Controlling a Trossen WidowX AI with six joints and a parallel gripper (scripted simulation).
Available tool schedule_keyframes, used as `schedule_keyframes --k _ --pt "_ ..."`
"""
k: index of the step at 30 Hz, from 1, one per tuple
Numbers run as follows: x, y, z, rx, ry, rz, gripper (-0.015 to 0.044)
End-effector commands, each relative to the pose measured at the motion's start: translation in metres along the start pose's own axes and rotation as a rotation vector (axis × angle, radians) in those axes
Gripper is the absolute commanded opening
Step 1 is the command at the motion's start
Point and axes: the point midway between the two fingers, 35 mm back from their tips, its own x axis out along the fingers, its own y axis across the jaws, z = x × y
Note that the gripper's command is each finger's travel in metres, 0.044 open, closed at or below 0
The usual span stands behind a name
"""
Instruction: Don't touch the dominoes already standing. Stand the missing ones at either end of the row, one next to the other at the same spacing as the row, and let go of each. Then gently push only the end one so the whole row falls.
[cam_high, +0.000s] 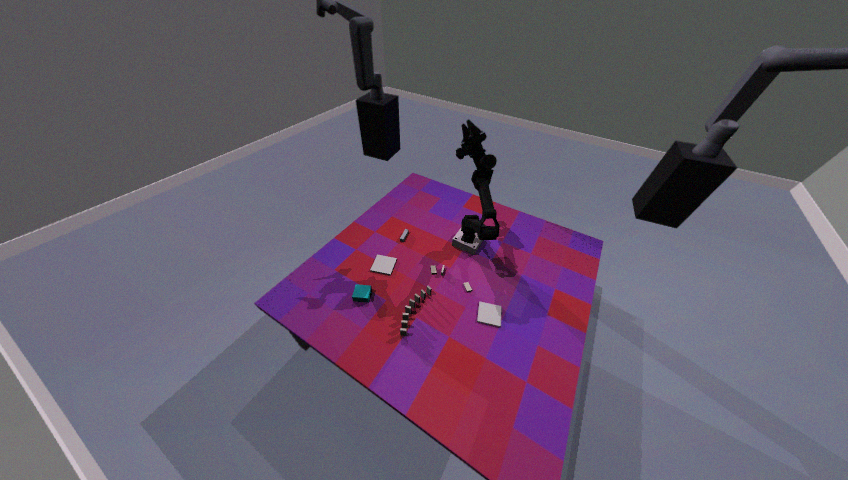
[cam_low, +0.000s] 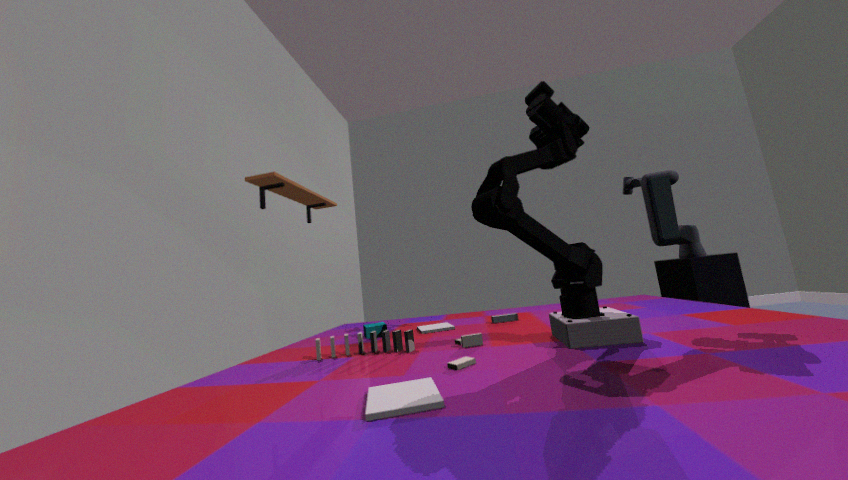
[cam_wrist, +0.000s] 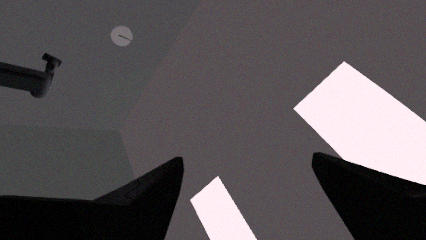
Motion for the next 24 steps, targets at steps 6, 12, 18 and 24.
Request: schedule_keyframes --k 6,12,18,24 --pt "0.016 0.042 0.024 0.396 -0.075 0.124 0.0242" --pt "0.029 0.089 0.084 0.878 -0.182 0.346 0.0085" --pt "0.023 0.116 0.166 1.283 -0.283 0.641 0.0000" --pt "-0.005 0.112 0.254 1.561 -0.398 0.955 0.0000"
